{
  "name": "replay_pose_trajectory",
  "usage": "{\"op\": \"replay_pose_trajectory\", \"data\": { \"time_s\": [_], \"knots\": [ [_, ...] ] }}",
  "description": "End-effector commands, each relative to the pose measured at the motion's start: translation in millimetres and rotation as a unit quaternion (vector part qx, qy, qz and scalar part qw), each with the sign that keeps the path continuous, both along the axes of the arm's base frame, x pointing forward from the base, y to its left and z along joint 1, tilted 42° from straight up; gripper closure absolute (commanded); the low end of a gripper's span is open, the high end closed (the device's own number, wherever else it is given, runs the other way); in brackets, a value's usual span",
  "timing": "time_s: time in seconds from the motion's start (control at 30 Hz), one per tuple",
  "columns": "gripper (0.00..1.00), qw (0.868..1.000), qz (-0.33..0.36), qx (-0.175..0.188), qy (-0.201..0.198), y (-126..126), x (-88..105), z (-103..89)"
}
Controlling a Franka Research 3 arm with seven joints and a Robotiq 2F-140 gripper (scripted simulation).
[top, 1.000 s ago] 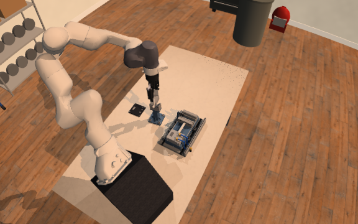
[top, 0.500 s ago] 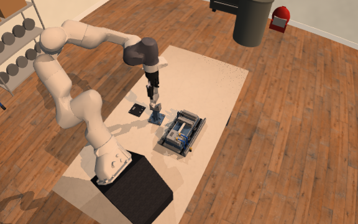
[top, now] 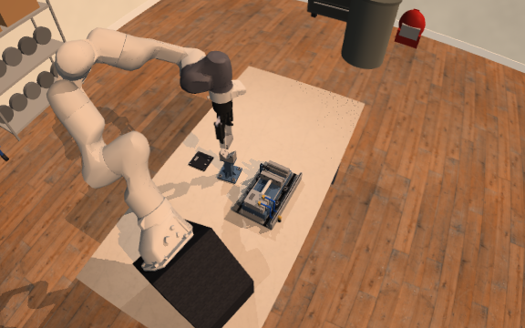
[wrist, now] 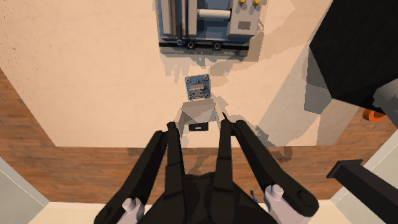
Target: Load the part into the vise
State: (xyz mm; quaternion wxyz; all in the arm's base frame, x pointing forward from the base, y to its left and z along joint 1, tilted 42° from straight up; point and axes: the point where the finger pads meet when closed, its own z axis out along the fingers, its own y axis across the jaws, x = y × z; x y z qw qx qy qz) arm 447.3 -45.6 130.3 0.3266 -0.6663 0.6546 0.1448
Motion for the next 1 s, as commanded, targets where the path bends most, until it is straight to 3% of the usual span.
{"op": "replay_pose_trajectory", "data": {
  "time_s": [0.0, 0.57, 0.97],
  "knots": [
    [1.0, 1.0, -0.006, 0.001, 0.004, -3, -0.2, 2.5],
    [1.0, 1.0, -0.011, 0.002, 0.009, -6, 0.3, 2.0],
    [1.0, 0.997, -0.056, 0.008, 0.048, -21, 5.3, -5.4]
  ]
}}
